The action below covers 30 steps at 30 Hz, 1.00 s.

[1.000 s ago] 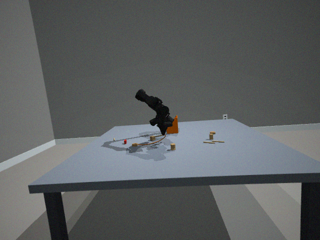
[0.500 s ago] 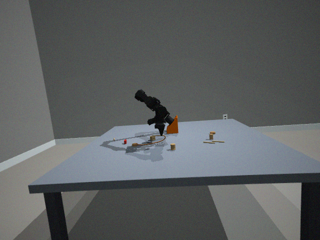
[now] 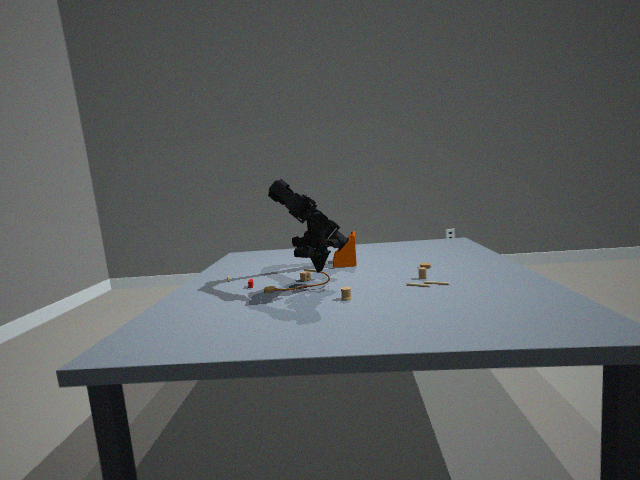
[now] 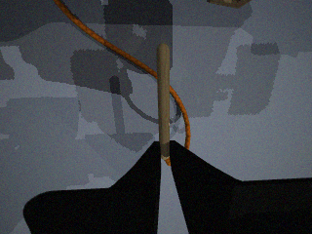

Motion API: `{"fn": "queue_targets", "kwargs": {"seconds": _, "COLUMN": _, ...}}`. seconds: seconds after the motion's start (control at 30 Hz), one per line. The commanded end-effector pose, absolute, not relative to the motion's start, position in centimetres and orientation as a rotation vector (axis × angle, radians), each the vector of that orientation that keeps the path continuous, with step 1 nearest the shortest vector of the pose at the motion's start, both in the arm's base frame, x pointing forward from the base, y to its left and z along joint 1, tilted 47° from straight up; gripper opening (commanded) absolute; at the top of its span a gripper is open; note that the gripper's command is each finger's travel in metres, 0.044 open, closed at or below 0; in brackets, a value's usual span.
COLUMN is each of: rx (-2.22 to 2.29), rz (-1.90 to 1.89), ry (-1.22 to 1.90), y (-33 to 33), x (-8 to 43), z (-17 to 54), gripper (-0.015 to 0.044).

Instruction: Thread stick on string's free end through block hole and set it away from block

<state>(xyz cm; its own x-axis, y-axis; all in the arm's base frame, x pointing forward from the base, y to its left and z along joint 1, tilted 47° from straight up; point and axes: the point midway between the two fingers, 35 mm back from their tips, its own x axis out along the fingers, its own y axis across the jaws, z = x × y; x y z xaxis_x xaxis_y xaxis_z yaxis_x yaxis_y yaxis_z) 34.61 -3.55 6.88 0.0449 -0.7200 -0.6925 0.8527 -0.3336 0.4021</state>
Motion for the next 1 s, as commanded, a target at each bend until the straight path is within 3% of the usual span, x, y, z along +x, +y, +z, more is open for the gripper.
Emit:
{"fn": "queue_targets", "kwargs": {"seconds": 0.0, "rx": 1.155, "rz": -1.638, "ry": 0.047, "y": -3.7, "x": 34.9, "z": 7.3, "gripper": 0.0000}}
{"fn": "queue_targets", "kwargs": {"seconds": 0.97, "rx": 1.176, "rz": -1.642, "ry": 0.027, "y": -2.4, "x": 36.9, "z": 6.2, "gripper": 0.0000}}
